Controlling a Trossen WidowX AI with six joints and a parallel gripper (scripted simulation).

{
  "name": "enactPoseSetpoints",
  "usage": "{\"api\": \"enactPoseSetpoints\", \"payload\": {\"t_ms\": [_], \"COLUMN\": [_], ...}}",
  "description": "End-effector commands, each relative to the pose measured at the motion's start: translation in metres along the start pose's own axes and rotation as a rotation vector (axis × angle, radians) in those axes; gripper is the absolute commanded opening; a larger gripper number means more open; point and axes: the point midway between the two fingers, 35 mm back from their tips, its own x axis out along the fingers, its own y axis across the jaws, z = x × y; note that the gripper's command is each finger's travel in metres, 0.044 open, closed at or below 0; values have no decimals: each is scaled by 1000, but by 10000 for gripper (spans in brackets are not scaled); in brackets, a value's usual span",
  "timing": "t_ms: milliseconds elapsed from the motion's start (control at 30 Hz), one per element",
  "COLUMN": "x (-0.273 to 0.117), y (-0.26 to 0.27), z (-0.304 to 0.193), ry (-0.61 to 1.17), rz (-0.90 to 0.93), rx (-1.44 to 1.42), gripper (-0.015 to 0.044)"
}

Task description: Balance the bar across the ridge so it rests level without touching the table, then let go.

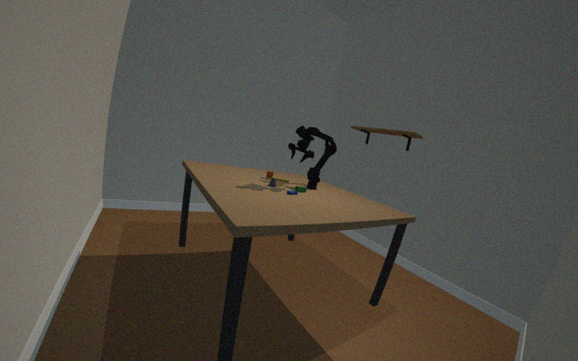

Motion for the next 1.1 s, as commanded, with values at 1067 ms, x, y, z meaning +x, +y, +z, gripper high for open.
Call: {"api": "enactPoseSetpoints", "payload": {"t_ms": [1067], "x": [20], "y": [-115], "z": [-92], "ry": [331], "rz": [-101], "rx": [679], "gripper": [315]}}
